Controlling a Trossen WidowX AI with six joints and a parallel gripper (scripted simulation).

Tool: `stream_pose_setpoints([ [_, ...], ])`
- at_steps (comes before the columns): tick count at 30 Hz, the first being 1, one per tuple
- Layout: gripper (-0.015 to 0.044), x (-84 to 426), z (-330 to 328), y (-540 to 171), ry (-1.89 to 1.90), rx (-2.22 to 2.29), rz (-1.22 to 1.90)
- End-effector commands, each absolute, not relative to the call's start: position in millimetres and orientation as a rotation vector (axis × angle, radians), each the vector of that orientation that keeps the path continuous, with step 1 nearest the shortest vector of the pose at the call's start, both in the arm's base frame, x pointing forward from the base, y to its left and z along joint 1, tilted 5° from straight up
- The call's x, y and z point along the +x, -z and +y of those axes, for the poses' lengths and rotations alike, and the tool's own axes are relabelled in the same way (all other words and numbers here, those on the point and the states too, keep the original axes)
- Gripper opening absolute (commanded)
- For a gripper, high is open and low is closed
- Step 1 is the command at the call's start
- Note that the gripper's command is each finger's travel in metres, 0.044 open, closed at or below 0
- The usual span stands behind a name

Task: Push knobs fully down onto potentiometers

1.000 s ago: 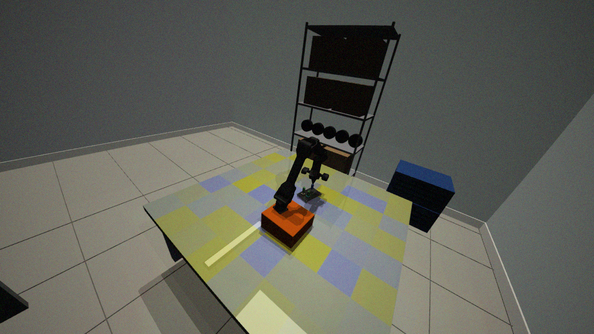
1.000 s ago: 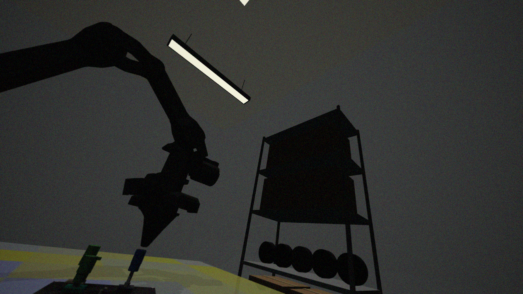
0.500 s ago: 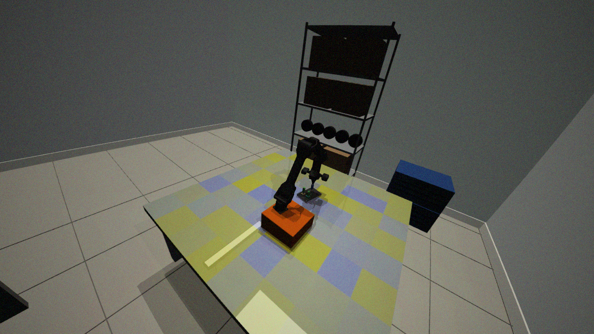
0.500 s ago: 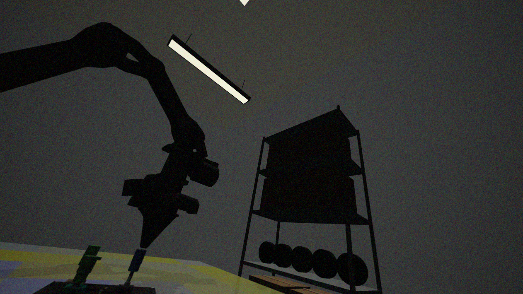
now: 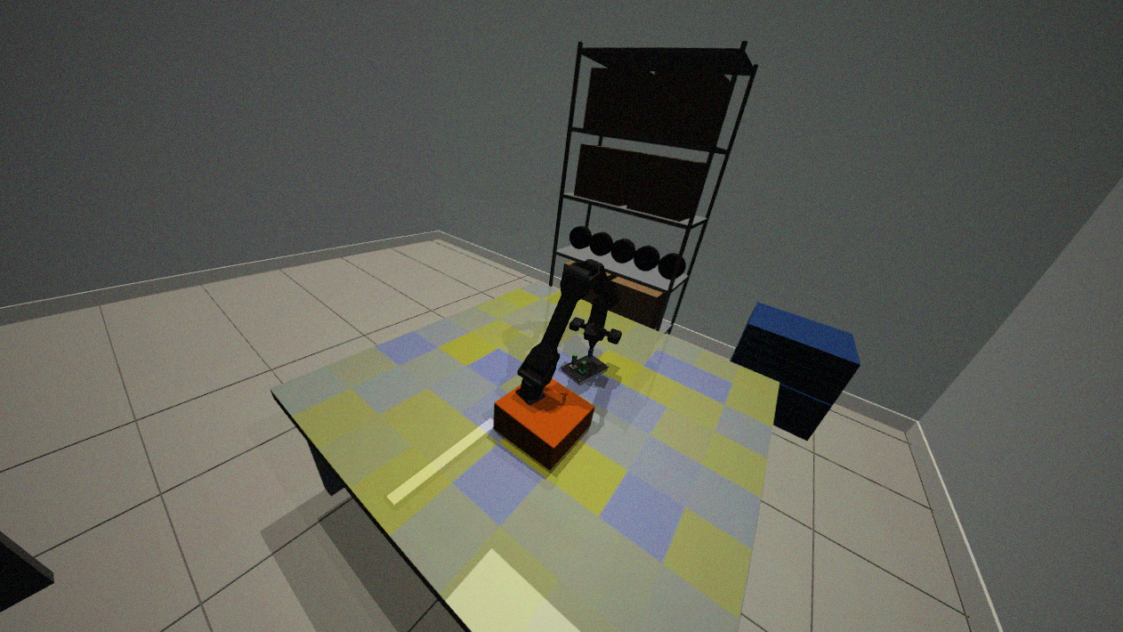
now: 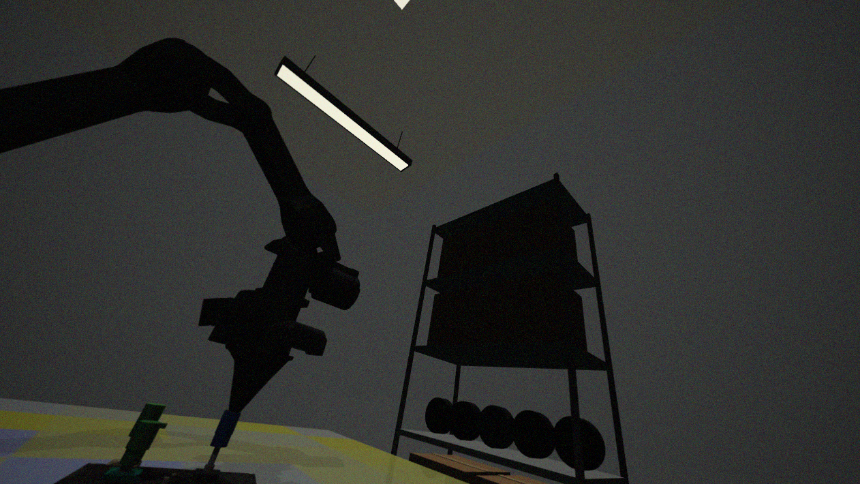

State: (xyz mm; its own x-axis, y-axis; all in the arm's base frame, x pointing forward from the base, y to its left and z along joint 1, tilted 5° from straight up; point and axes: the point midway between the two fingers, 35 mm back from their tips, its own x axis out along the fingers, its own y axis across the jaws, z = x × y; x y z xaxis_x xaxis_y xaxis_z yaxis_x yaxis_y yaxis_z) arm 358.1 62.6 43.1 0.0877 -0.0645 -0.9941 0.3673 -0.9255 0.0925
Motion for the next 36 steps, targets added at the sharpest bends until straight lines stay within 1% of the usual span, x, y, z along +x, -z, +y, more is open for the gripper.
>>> stream_pose_setpoints([
  [1,0.0000,357.3,62.8,-41.8,1.909,2.053,0.302],
  [36,0.0000,358.0,62.2,-32.5,1.909,2.053,0.302],
])
